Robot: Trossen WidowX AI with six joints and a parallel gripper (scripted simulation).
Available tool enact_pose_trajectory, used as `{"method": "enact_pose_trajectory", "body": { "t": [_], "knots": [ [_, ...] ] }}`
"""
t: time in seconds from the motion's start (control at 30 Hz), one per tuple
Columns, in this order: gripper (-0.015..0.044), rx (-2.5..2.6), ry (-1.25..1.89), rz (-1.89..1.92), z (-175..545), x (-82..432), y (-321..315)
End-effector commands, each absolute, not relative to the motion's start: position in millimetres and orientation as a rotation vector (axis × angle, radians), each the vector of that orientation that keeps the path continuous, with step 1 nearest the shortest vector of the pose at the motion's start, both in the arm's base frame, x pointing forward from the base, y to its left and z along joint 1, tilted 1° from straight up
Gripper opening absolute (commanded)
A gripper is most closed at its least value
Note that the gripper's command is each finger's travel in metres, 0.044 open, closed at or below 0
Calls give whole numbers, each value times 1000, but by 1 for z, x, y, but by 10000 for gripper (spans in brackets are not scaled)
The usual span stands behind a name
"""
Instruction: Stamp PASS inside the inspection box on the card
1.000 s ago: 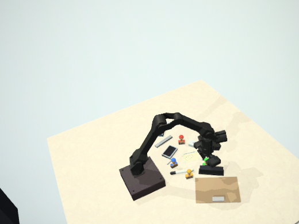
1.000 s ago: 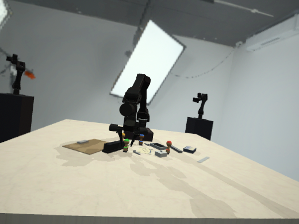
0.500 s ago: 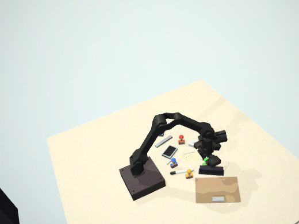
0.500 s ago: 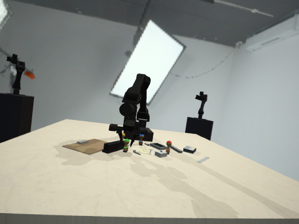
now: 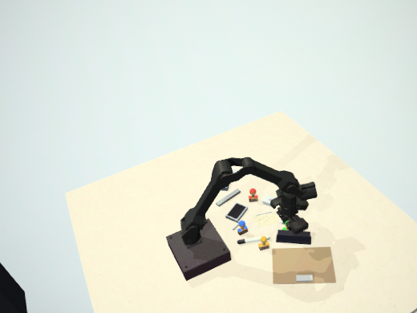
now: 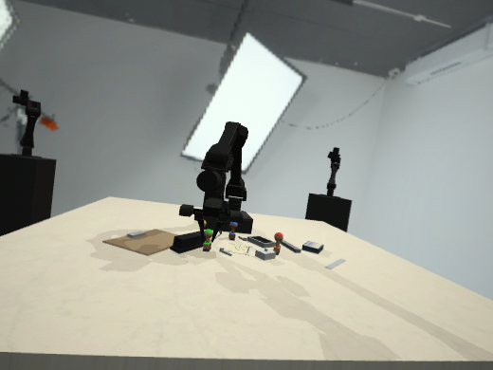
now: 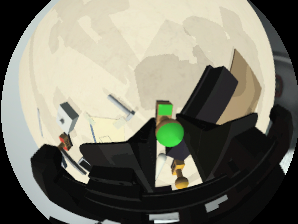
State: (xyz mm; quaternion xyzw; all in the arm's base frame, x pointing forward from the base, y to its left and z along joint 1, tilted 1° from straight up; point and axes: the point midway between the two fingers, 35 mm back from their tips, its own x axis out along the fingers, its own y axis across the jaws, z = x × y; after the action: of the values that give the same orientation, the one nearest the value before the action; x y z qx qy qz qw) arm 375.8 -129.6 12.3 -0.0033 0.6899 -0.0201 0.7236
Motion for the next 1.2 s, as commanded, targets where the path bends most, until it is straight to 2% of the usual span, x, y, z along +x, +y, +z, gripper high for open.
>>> {"method": "enact_pose_trajectory", "body": {
  "t": [0.0,0.13,1.17],
  "knots": [
    [90,-2,1527,-36,11,375,-128],
    [0,-2,1527,-37,12,375,-128],
    [0,-9,1528,-44,27,376,-127]
  ]
}}
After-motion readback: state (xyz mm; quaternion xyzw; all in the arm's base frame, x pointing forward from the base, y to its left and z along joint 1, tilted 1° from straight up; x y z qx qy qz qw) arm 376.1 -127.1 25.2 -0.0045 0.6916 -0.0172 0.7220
